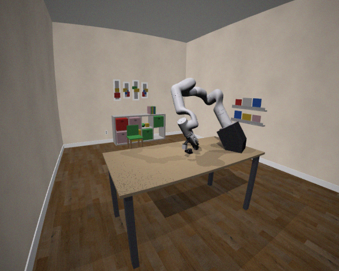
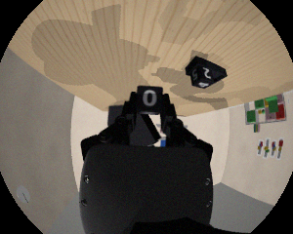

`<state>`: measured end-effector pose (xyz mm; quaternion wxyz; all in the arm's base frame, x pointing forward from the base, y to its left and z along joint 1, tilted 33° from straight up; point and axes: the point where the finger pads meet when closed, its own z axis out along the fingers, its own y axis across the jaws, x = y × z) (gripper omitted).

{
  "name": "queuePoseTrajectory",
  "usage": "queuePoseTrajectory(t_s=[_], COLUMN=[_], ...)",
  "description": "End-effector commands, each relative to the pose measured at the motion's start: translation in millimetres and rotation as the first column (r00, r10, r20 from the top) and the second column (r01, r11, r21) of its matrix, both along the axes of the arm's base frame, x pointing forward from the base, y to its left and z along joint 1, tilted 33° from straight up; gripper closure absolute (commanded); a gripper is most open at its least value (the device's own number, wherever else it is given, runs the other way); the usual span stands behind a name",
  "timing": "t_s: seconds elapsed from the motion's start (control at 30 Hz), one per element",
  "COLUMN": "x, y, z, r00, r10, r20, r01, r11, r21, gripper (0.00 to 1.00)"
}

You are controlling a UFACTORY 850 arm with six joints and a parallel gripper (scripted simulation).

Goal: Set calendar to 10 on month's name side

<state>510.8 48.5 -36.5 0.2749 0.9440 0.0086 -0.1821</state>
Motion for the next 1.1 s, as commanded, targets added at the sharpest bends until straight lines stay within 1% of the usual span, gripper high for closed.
queuePoseTrajectory(t_s=[0.0,0.53,1.07], x=[1,6,13], y=[0,-9,-22], z=[-1,-17,-39], r00=[1.0,1.0,1.0], r10=[0.001,0.001,0.001], r20=[0.001,0.001,0.001], r01=[-0.001,-0.001,-0.001], r11=[1.0,1.0,1.0], r21=[0.0,0.0,0.0], gripper=[0.71,0.71,0.71])
